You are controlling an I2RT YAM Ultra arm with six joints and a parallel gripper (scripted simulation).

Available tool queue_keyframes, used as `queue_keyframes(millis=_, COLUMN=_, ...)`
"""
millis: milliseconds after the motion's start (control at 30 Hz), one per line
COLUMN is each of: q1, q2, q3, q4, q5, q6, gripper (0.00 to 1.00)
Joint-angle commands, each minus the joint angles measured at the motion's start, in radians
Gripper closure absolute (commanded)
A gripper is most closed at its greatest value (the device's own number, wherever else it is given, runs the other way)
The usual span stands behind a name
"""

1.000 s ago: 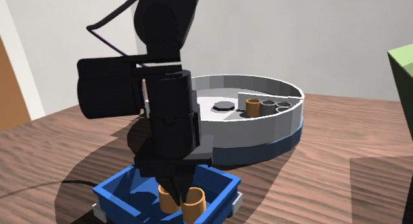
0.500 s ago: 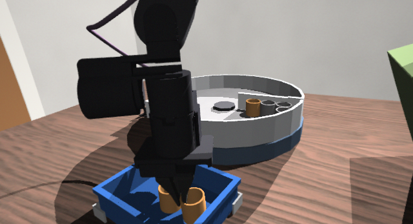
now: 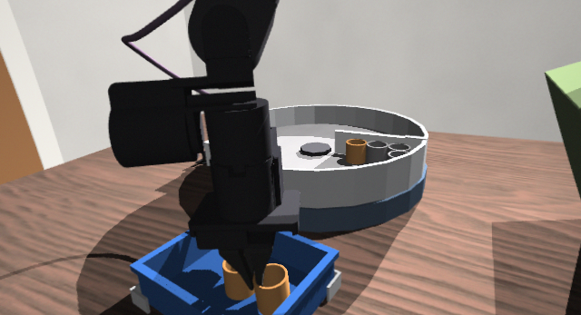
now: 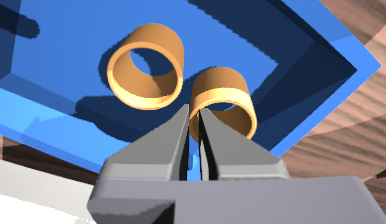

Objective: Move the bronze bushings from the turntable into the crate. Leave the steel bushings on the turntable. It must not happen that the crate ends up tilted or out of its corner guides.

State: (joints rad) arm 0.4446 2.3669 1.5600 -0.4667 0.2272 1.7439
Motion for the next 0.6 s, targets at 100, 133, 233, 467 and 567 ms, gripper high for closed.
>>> queue_keyframes(millis=100, q1=-0.001, q2=-0.032, q3=0.035, q4=-0.004, q5=-0.001, q6=-0.009, gripper=1.00)
queue_keyframes(millis=133, q1=-0.001, q2=-0.028, q3=0.036, q4=-0.003, q5=-0.001, q6=-0.009, gripper=1.00)
queue_keyframes(millis=233, q1=-0.003, q2=0.001, q3=0.040, q4=-0.003, q5=-0.001, q6=-0.010, gripper=1.00)
queue_keyframes(millis=467, q1=-0.004, q2=-0.019, q3=0.043, q4=-0.005, q5=-0.001, q6=-0.009, gripper=1.00)
queue_keyframes(millis=567, q1=-0.004, q2=-0.019, q3=0.043, q4=-0.005, q5=-0.001, q6=-0.009, gripper=1.00)
